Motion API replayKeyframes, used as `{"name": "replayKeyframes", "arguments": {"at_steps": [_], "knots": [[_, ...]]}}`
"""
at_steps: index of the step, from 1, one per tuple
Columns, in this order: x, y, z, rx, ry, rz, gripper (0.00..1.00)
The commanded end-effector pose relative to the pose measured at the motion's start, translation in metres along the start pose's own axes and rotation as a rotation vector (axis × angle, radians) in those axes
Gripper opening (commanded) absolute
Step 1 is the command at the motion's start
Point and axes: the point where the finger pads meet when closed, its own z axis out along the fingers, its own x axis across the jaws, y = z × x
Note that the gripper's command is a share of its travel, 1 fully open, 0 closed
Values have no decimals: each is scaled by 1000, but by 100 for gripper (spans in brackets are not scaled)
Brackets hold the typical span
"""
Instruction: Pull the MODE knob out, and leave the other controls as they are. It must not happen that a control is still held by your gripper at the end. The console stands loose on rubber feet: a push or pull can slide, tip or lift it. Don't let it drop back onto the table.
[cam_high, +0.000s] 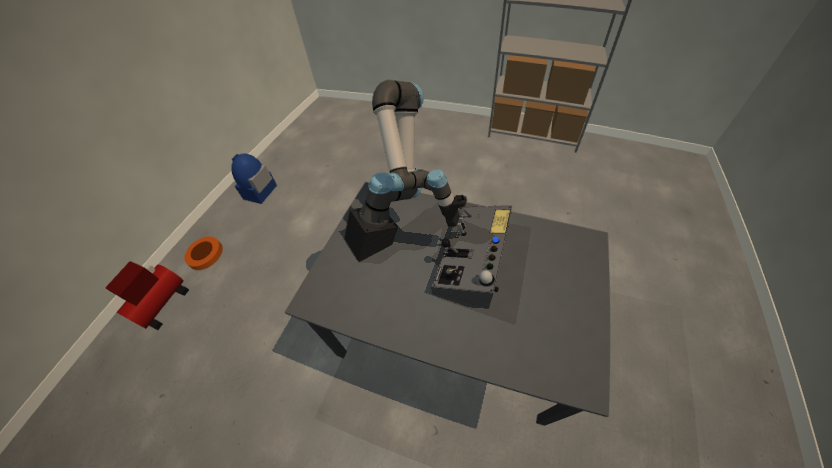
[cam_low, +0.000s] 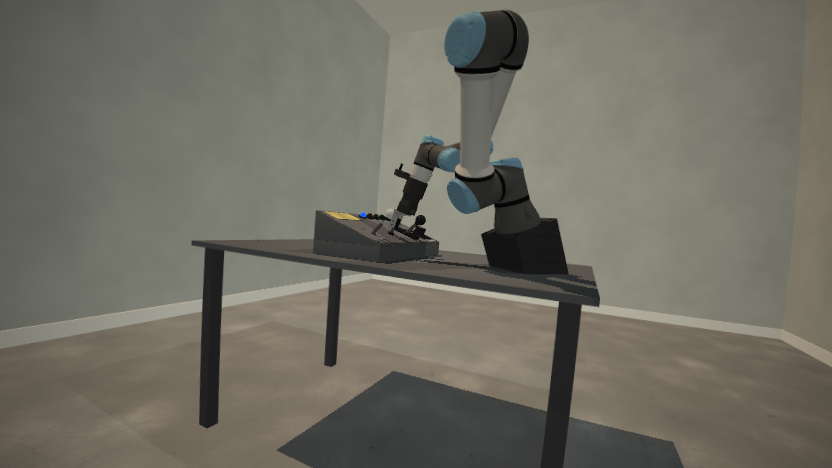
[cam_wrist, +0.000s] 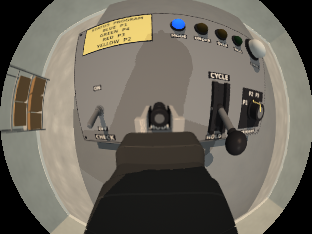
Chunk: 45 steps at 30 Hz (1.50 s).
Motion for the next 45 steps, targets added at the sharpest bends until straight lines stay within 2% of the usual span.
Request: {"name": "replayKeyframes", "arguments": {"at_steps": [1, 10, 11, 45], "knots": [[0, -1, -1, 3, 1, -2, 0], [0, -1, -1, 3, 1, -2, 0], [0, -1, -1, 3, 1, -2, 100], [0, -1, -3, 3, 1, -2, 100]]}}
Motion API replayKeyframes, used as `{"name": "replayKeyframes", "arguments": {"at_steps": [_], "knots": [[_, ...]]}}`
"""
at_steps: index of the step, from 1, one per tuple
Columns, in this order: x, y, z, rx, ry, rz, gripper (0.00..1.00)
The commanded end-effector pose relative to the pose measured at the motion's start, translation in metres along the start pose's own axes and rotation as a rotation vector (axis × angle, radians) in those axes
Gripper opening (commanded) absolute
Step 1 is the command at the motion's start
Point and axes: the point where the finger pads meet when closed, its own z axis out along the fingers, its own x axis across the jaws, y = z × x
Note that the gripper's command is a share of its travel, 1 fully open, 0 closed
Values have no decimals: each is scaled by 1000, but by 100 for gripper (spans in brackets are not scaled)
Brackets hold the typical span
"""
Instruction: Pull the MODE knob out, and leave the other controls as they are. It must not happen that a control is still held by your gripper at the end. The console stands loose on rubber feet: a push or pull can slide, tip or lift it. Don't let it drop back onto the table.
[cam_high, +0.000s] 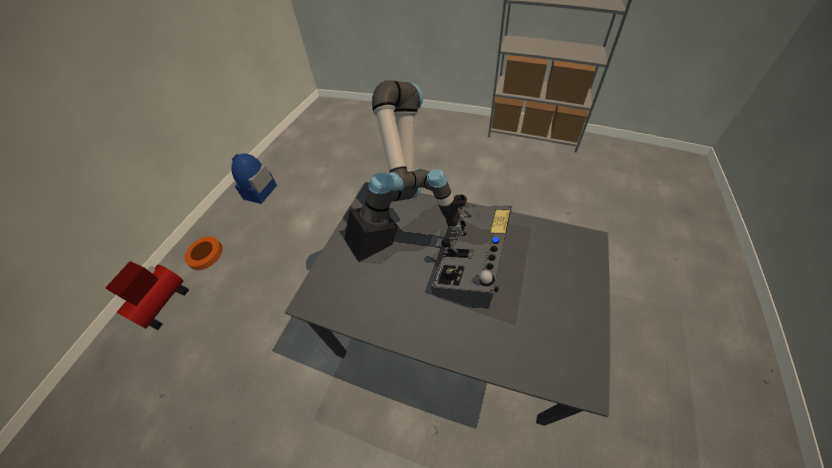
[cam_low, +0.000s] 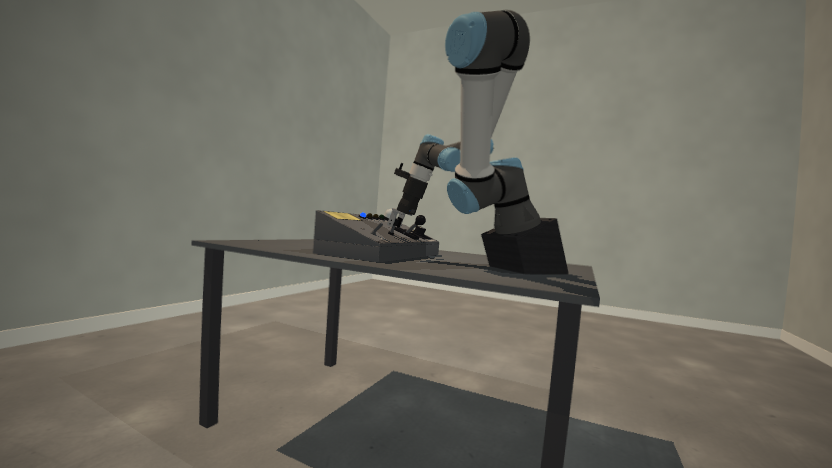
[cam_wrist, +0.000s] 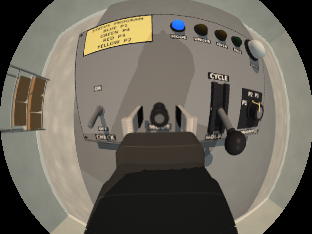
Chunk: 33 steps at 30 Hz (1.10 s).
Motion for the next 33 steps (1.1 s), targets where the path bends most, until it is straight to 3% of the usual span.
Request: {"name": "replayKeyframes", "arguments": {"at_steps": [1, 16, 33], "knots": [[0, 0, -1, 1, 0, 0, 100], [0, 0, -13, 1, 0, 0, 100], [0, 0, -41, 1, 0, 0, 100]]}}
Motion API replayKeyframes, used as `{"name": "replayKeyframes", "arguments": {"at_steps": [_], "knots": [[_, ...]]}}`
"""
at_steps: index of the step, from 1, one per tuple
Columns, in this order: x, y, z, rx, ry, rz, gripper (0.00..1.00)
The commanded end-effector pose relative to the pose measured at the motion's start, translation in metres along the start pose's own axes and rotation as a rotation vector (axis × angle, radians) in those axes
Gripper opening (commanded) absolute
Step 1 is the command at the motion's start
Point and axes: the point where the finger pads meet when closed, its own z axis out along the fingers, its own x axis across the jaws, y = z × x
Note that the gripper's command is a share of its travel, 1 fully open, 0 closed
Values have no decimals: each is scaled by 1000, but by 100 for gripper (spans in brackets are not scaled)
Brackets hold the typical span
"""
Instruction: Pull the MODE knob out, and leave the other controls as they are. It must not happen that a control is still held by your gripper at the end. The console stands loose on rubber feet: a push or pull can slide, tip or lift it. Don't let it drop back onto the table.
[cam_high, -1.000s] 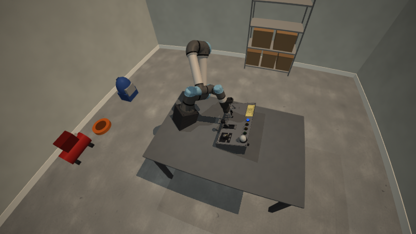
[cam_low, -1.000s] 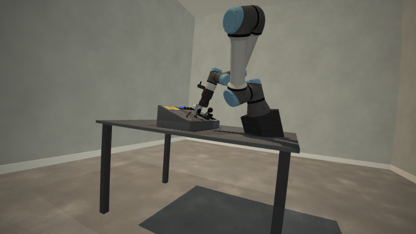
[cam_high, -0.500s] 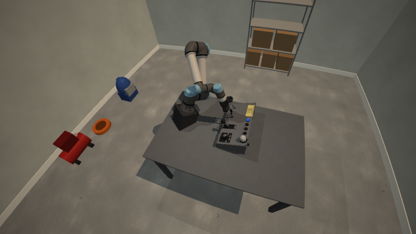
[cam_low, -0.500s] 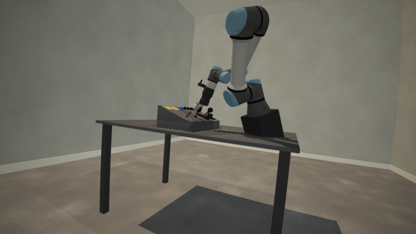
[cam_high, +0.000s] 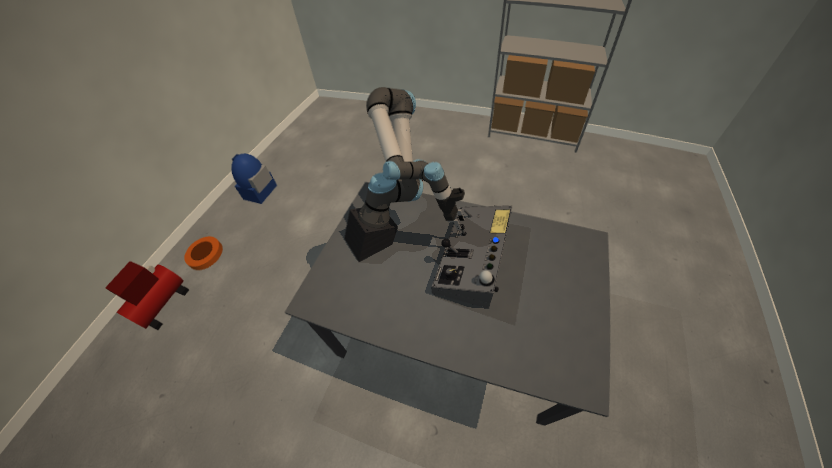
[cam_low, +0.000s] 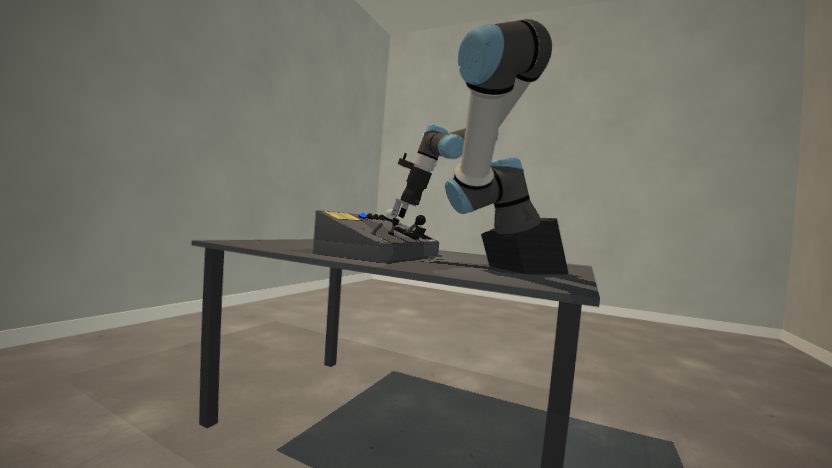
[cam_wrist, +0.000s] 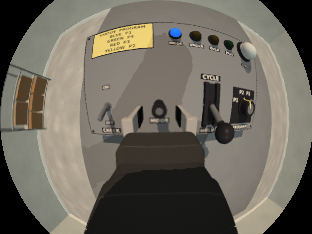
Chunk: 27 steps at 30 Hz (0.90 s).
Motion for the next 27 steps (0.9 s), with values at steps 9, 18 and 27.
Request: {"name": "replayKeyframes", "arguments": {"at_steps": [9, 18, 27], "knots": [[0, 0, -24, 1, 0, 0, 100], [0, 0, -40, 1, 0, 0, 100], [0, 0, -59, 1, 0, 0, 100]]}}
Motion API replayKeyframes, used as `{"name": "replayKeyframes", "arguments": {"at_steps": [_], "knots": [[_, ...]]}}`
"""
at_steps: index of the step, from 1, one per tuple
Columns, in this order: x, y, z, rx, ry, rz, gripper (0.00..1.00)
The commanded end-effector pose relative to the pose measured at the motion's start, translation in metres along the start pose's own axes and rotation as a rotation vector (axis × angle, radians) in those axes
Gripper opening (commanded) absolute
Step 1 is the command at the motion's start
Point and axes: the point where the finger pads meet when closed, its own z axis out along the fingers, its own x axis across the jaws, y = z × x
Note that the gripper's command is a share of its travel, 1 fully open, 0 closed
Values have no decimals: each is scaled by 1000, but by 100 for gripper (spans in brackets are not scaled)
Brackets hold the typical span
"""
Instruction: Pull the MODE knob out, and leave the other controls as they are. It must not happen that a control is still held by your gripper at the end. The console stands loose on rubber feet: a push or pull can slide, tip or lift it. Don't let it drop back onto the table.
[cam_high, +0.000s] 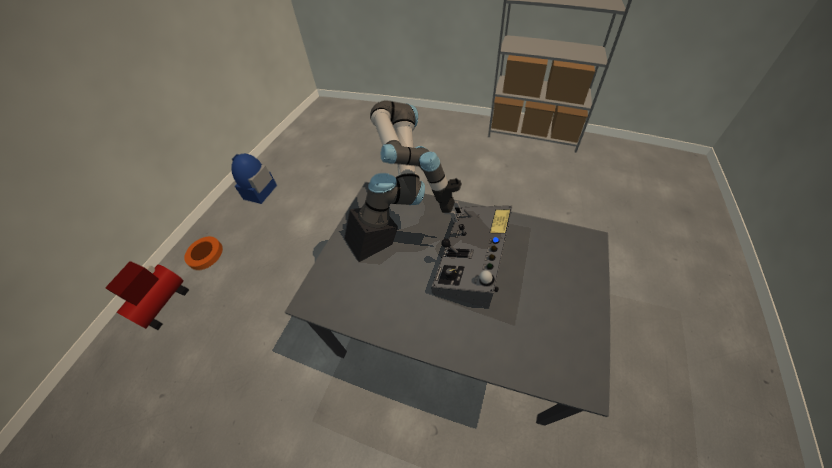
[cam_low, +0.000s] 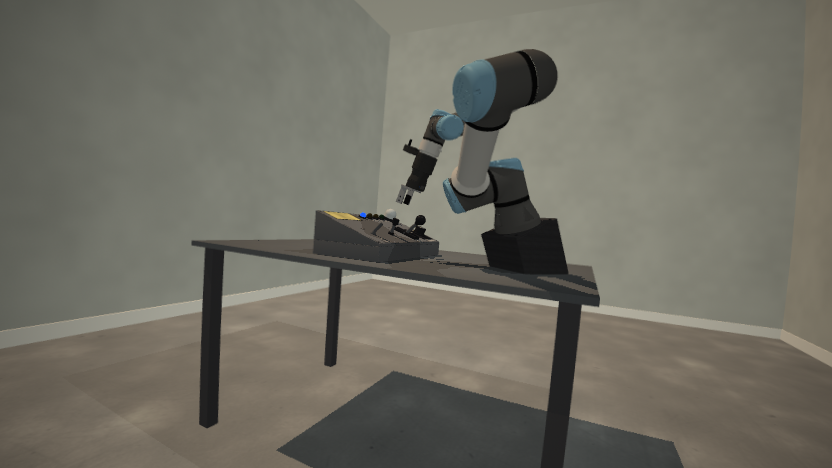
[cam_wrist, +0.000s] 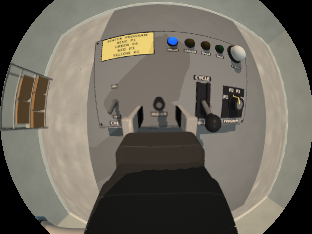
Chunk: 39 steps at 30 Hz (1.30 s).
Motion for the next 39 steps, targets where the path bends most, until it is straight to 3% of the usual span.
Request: {"name": "replayKeyframes", "arguments": {"at_steps": [1, 20, 39], "knots": [[0, 0, -9, 1, 0, 0, 100], [0, 0, -29, 1, 0, 0, 100], [0, 0, -32, 1, 0, 0, 100]]}}
